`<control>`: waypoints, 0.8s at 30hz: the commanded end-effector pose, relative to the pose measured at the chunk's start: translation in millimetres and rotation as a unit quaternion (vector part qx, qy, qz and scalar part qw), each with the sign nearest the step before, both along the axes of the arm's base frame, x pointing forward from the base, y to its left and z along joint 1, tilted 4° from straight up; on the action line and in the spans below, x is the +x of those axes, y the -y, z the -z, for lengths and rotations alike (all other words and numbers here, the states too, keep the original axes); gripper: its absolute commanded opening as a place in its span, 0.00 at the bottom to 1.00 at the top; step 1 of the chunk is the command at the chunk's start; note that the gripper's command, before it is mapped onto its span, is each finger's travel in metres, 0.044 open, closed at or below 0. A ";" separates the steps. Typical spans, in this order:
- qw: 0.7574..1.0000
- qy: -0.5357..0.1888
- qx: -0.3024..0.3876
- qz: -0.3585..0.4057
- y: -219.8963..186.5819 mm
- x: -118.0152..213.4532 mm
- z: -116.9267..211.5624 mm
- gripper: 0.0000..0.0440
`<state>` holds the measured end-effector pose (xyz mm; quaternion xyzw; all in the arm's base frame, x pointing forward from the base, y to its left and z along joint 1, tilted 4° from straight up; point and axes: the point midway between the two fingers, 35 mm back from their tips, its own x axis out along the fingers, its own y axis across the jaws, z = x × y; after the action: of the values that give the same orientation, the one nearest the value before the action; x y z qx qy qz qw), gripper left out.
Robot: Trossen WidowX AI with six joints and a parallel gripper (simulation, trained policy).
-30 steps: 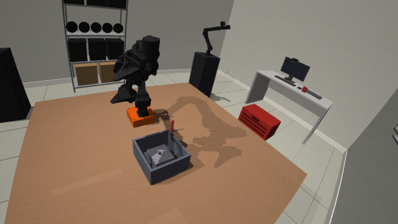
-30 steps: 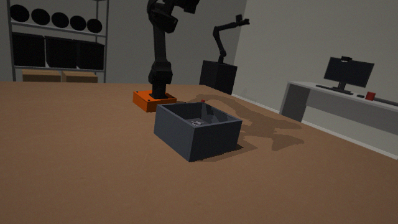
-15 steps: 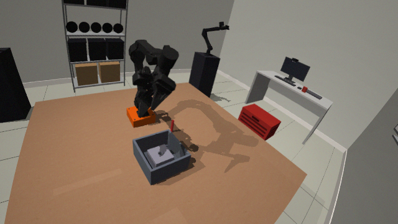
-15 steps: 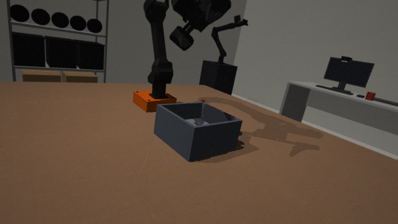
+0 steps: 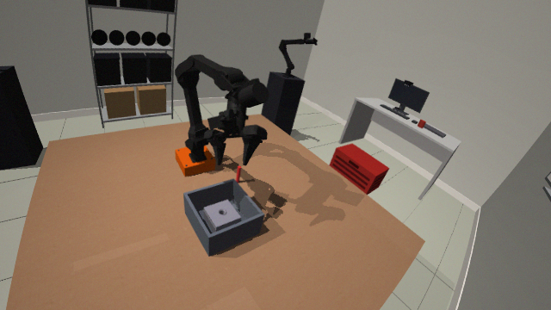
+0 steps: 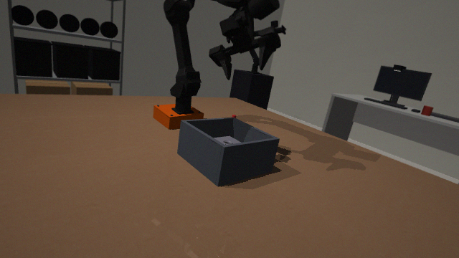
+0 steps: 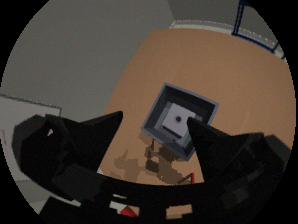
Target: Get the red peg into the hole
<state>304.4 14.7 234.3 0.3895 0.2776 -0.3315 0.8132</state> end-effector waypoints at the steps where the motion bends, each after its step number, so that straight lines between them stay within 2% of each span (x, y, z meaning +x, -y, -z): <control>1: 0.999 -0.033 0.008 -0.025 -14.8 -9.0 8.8 1.00; 9: 0.984 -0.150 0.027 -0.094 -54.5 -49.7 42.3 1.00; 17: 0.953 -0.266 0.038 -0.140 -86.0 -97.0 72.8 1.00; 24: 0.929 -0.334 0.034 -0.158 -101.0 -124.3 95.7 1.00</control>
<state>187.5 114.0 146.2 0.2460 0.5893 -0.2937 0.7113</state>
